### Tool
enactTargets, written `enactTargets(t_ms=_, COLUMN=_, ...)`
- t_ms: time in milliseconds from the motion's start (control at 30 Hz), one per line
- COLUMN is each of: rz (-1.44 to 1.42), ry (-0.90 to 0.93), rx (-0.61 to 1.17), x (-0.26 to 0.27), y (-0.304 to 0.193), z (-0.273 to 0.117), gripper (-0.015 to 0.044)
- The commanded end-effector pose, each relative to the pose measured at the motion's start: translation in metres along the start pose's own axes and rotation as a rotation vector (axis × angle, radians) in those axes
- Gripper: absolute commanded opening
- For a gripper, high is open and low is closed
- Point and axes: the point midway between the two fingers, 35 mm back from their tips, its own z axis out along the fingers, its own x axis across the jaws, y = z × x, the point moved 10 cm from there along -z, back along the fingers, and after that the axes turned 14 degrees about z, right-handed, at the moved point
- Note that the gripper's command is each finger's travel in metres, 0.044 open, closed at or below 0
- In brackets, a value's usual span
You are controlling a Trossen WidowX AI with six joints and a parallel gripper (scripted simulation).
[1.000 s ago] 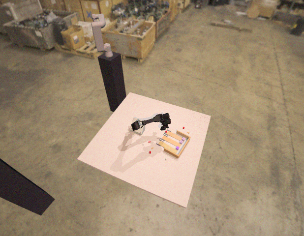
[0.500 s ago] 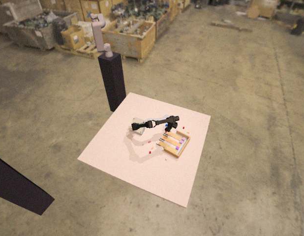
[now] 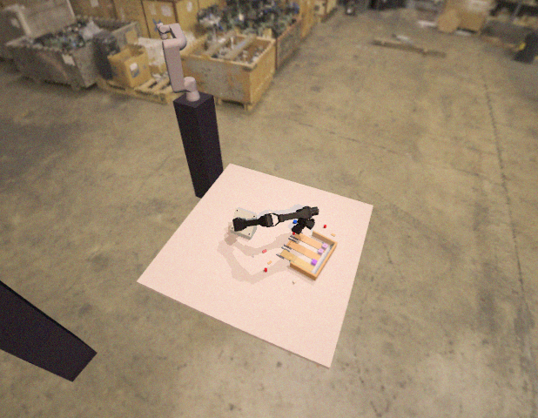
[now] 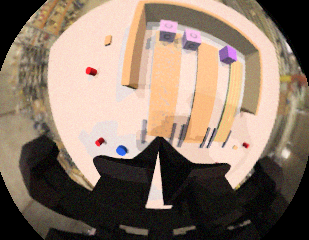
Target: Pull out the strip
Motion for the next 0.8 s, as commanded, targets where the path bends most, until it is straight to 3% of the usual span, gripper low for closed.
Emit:
enactTargets(t_ms=0, rz=-0.006, ry=-0.005, rx=0.005, x=0.0, y=-0.001, z=0.009, gripper=0.0)
enactTargets(t_ms=767, rz=-0.005, ry=-0.006, rx=0.004, x=-0.003, y=0.0, z=0.047, gripper=0.0)
